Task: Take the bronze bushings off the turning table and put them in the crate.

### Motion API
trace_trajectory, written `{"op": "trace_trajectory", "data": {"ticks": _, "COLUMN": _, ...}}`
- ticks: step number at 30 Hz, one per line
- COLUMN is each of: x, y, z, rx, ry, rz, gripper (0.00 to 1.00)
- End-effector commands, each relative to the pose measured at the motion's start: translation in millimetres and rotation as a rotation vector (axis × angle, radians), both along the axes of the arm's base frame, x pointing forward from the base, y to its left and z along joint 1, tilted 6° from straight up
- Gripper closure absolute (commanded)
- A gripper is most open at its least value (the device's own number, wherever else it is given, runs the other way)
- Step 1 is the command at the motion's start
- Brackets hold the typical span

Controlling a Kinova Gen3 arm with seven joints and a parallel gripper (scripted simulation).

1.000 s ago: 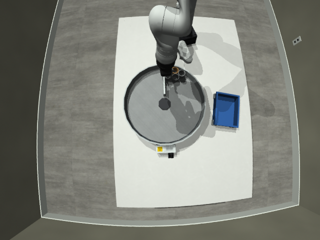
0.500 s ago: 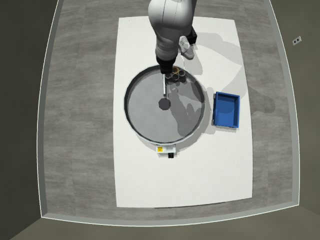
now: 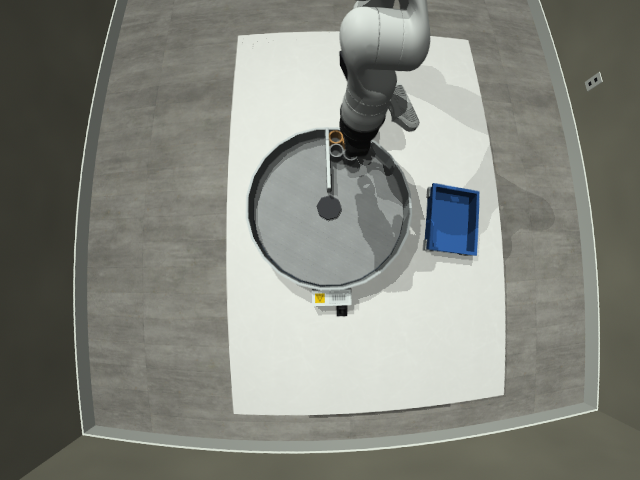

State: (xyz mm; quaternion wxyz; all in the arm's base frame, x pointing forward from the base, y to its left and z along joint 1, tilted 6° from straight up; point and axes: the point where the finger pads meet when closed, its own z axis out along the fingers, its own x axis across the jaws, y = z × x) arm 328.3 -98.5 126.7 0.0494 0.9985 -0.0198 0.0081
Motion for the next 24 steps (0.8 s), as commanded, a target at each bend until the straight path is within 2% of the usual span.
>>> {"op": "trace_trajectory", "data": {"ticks": 1, "x": 0.6, "y": 1.3, "z": -0.2, "rx": 0.0, "ry": 0.001, "rz": 0.005, "gripper": 1.0}}
{"op": "trace_trajectory", "data": {"ticks": 6, "x": 0.6, "y": 1.3, "z": -0.2, "rx": 0.0, "ry": 0.001, "rz": 0.005, "gripper": 1.0}}
{"op": "trace_trajectory", "data": {"ticks": 11, "x": 30.0, "y": 48.4, "z": -4.3, "rx": -0.001, "ry": 0.0, "rz": 0.004, "gripper": 1.0}}
{"op": "trace_trajectory", "data": {"ticks": 23, "x": 30.0, "y": 48.4, "z": -4.3, "rx": -0.001, "ry": 0.0, "rz": 0.004, "gripper": 1.0}}
{"op": "trace_trajectory", "data": {"ticks": 24, "x": 36.0, "y": 57.8, "z": -4.9, "rx": 0.0, "ry": 0.0, "rz": 0.004, "gripper": 1.0}}
